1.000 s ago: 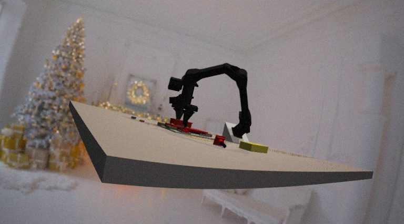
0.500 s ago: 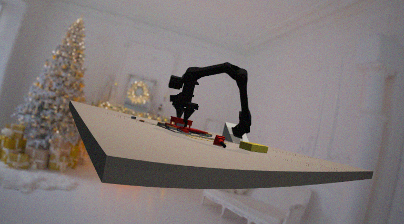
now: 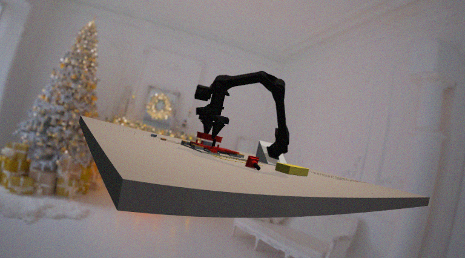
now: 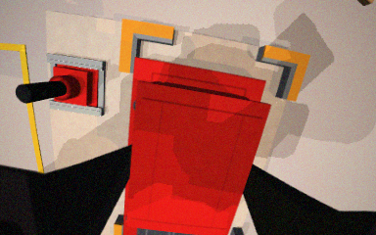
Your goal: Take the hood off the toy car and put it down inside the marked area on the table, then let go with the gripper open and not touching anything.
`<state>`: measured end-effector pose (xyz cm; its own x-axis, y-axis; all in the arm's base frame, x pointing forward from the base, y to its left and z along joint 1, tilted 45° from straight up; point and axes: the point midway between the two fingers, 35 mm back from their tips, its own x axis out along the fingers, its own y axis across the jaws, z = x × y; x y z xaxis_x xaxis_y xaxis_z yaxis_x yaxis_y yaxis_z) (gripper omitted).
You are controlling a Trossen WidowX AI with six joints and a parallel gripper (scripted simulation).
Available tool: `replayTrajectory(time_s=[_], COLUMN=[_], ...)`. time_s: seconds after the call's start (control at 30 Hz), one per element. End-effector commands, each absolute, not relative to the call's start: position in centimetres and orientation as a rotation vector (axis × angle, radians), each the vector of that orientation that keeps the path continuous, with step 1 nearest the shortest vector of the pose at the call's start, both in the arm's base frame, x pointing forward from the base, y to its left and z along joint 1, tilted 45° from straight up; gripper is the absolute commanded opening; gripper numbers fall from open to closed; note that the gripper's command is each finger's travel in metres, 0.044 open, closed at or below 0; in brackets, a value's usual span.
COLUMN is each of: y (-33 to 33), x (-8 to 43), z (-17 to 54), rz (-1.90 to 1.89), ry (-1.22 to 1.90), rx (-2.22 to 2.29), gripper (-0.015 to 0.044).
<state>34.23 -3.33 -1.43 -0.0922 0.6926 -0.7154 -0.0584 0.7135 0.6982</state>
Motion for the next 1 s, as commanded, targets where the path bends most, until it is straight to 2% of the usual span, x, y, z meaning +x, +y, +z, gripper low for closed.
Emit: replayTrajectory(time_s=[0.0, 0.4, 0.97], y=[-3.9, -6.7, -1.3], x=[34.5, 34.8, 34.0], z=[-1.0, 1.8, 6.7], rz=[0.676, 0.675, 0.663], ry=[1.540, 1.541, 1.557], rx=[0.525, 0.524, 0.500], gripper=[0.0000, 0.0000, 0.0000])
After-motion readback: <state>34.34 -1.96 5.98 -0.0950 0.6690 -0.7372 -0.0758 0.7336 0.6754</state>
